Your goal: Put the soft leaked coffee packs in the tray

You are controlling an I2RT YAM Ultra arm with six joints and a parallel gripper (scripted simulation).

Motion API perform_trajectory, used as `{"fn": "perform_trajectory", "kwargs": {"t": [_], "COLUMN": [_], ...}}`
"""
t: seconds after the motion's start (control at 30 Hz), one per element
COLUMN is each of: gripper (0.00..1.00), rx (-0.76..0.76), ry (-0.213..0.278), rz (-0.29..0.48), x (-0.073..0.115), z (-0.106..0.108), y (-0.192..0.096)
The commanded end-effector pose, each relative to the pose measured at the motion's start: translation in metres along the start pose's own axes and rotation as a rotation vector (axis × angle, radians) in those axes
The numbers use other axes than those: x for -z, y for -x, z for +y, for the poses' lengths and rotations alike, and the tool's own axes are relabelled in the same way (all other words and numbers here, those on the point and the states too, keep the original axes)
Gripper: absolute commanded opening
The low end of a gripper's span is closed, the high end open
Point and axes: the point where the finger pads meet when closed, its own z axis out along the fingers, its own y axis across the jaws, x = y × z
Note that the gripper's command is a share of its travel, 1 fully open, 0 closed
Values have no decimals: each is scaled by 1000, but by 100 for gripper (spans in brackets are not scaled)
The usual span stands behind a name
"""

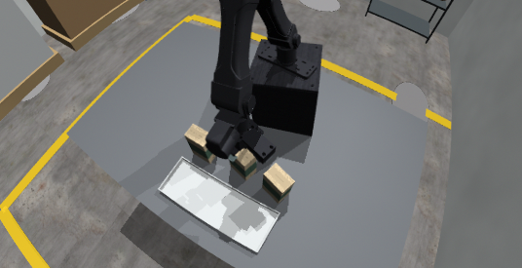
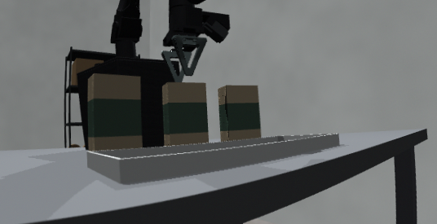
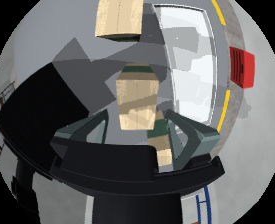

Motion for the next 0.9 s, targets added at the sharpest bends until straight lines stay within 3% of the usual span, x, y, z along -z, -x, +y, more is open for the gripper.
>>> {"fn": "perform_trajectory", "kwargs": {"t": [0.0,0.23,0.43,0.53,0.7,0.73,0.77,0.87], "gripper": [79,79,79,79,79,79,79,79], "rx": [-5,-6,1,-3,5,-7,-5,-3], "ry": [-47,-27,10,-3,10,-65,-34,-30], "rz": [-18,-11,1,-3,1,-24,-13,-12], "x": [9,-3,-20,-25,-34,-19,-31,-38], "z": [-17,-13,4,-2,5,-23,-15,-14], "y": [3,1,-3,-2,-2,4,2,3]}}
